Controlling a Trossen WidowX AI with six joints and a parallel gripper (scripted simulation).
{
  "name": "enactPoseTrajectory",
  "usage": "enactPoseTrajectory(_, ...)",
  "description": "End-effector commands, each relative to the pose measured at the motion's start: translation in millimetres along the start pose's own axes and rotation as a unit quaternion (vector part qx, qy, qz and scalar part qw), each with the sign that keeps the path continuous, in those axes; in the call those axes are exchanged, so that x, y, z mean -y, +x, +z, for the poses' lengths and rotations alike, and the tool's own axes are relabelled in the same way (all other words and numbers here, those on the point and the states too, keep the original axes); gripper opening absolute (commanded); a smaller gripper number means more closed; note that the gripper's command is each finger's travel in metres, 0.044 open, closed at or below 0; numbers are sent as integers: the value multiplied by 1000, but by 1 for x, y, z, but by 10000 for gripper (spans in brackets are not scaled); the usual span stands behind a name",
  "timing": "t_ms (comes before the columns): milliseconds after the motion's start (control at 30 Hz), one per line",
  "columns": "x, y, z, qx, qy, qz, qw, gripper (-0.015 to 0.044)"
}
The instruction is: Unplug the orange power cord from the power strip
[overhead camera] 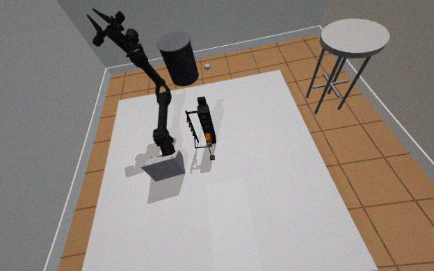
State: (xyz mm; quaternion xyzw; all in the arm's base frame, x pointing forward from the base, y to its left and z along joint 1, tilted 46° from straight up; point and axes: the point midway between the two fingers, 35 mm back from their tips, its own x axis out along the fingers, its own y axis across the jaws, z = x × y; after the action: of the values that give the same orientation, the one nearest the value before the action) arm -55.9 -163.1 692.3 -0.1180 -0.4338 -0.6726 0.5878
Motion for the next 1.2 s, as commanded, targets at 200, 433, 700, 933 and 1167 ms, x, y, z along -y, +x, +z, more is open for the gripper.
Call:
enactPoseTrajectory(200, 15, 18, -168, -240, 49, 0, 970, 160)
enactPoseTrajectory(433, 2, -8, -274, -391, 83, 14, 916, 160)
enactPoseTrajectory(700, -24, -73, -380, -557, 106, 29, 823, 160)
enactPoseTrajectory(933, -48, -156, -451, -688, 111, 37, 716, 160)
enactPoseTrajectory(1167, -59, -251, -496, -801, 92, 24, 591, 160)
